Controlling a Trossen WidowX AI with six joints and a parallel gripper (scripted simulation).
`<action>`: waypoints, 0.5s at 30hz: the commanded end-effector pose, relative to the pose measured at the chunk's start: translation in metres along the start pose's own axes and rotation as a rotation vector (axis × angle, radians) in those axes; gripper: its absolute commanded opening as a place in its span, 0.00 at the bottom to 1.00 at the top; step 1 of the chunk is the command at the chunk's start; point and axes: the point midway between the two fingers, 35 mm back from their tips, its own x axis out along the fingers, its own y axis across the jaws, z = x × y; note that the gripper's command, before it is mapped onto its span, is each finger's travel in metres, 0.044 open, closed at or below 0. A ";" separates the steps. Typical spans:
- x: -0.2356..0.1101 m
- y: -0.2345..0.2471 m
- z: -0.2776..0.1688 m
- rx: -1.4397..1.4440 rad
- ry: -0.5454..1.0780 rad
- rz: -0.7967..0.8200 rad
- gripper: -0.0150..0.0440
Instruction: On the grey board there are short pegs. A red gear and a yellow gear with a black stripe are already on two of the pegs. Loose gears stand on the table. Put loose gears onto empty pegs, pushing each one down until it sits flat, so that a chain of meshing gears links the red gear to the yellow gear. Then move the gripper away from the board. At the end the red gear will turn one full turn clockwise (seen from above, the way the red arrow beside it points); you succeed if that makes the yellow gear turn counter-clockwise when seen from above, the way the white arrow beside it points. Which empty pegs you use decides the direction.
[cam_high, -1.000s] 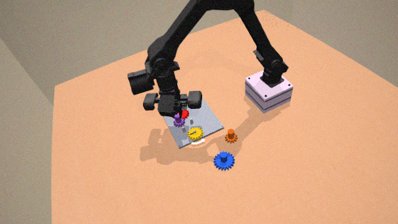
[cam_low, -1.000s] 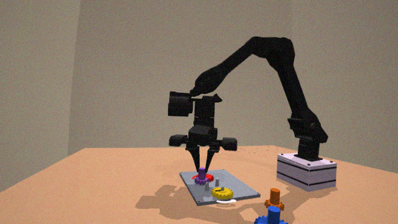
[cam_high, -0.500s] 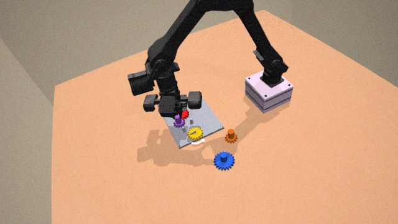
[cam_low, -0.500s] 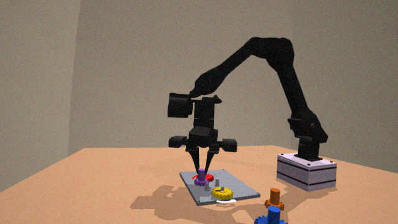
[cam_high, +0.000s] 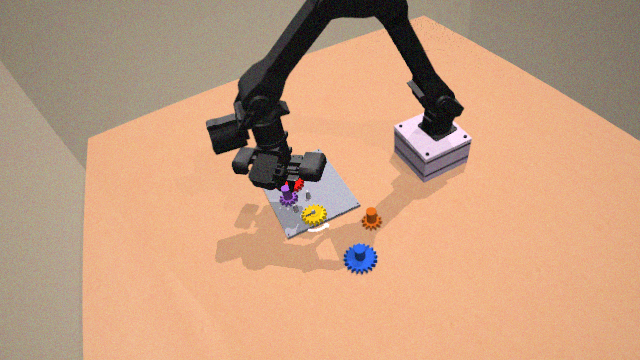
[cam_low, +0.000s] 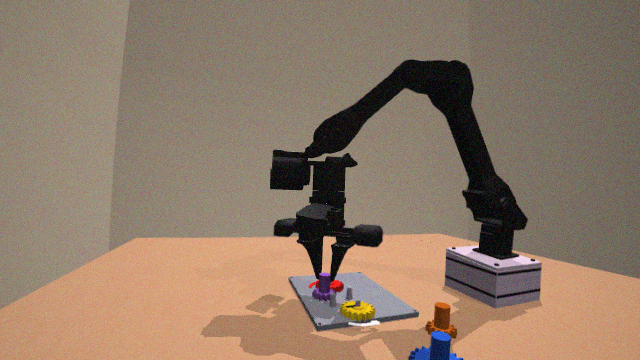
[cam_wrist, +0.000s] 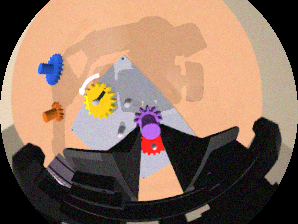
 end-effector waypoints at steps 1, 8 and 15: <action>-0.005 -0.001 0.001 -0.045 -0.002 -0.002 0.49; -0.047 -0.001 0.001 -0.073 -0.001 -0.003 0.49; -0.042 0.013 0.009 0.045 -0.001 -0.001 0.62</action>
